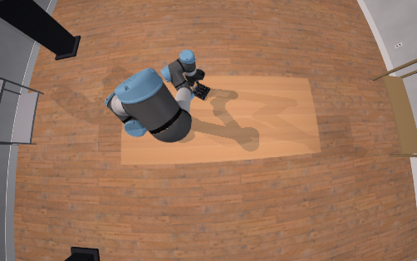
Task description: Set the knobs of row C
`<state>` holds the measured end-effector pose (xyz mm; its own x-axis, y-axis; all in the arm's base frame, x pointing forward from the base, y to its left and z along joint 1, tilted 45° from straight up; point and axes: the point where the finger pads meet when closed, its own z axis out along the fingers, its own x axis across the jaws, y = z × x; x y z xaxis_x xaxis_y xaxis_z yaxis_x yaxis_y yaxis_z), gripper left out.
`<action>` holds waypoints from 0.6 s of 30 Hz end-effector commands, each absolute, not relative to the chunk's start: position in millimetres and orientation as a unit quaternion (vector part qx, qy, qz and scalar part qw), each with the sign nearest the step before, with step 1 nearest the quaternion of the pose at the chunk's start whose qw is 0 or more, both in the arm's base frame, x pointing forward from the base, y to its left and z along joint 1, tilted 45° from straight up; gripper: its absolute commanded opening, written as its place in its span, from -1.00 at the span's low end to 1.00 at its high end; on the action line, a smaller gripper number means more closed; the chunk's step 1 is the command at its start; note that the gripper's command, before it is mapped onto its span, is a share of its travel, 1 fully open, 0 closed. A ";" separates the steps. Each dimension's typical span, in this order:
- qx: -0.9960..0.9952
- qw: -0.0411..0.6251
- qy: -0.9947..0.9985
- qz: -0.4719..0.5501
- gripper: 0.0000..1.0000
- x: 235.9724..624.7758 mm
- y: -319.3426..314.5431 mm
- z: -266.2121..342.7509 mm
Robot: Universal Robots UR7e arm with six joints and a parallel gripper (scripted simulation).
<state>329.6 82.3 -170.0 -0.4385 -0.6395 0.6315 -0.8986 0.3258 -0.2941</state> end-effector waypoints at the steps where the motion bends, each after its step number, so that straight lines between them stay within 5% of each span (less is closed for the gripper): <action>1: 0.444 0.194 -0.811 0.328 1.00 328.3 86.1 -171.6; 17: 0.421 0.185 -0.823 0.333 1.00 326.9 87.6 -172.0; 18: 0.421 0.185 -0.823 0.333 -0.07 326.7 87.5 -172.0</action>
